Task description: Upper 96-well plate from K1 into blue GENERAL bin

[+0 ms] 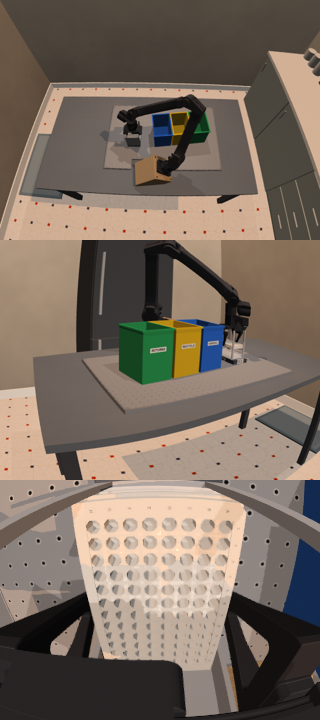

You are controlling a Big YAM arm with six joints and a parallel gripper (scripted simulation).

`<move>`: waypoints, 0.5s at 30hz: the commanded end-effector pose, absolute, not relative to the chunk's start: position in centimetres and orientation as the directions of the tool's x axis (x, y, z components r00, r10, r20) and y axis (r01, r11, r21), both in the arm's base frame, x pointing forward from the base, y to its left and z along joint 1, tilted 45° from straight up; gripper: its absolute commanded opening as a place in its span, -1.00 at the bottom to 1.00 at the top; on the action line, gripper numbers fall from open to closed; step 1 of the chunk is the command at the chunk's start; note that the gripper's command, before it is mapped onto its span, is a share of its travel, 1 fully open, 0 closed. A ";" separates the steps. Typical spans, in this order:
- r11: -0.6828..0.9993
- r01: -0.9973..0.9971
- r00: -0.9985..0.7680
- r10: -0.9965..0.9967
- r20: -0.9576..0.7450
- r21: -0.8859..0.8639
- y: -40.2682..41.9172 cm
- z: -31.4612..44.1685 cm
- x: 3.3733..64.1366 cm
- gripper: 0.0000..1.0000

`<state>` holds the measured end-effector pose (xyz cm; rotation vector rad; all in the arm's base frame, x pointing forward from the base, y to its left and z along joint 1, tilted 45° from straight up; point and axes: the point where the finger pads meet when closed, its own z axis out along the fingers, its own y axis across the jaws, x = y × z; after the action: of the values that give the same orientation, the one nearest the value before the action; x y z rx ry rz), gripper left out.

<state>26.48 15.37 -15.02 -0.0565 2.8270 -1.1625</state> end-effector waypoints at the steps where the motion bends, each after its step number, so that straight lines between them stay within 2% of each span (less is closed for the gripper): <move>1: 0.730 0.014 -0.992 -0.076 -0.102 -0.683 17.9 -14.5 27.8 -1.00; 15: 0.740 0.020 -0.991 -0.074 -0.111 -0.673 19.9 -12.4 27.7 -1.00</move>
<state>26.27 16.94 -13.44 -0.0557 2.8273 -1.1628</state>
